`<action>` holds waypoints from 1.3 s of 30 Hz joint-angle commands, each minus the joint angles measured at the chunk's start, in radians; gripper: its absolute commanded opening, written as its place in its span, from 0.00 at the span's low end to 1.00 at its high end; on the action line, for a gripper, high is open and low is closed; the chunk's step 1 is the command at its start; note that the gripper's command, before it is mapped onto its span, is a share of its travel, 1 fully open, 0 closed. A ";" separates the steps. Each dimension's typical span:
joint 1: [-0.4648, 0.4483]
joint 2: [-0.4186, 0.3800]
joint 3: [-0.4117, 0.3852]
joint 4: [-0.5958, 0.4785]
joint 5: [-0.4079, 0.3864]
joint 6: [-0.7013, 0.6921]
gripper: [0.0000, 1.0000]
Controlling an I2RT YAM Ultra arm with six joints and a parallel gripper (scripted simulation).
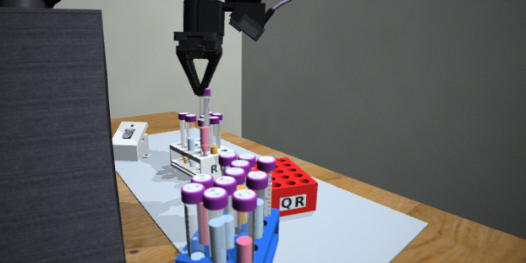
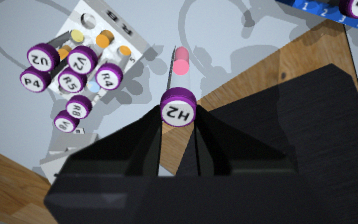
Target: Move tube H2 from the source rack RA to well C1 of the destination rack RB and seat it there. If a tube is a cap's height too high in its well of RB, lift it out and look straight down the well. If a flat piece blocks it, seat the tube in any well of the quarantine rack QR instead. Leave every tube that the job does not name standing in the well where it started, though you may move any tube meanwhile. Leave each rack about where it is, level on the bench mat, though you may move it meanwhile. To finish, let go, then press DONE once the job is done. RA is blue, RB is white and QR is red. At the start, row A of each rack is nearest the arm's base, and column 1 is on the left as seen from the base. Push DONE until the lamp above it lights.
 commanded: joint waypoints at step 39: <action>0.388 -0.347 -0.208 0.049 -0.002 0.450 0.00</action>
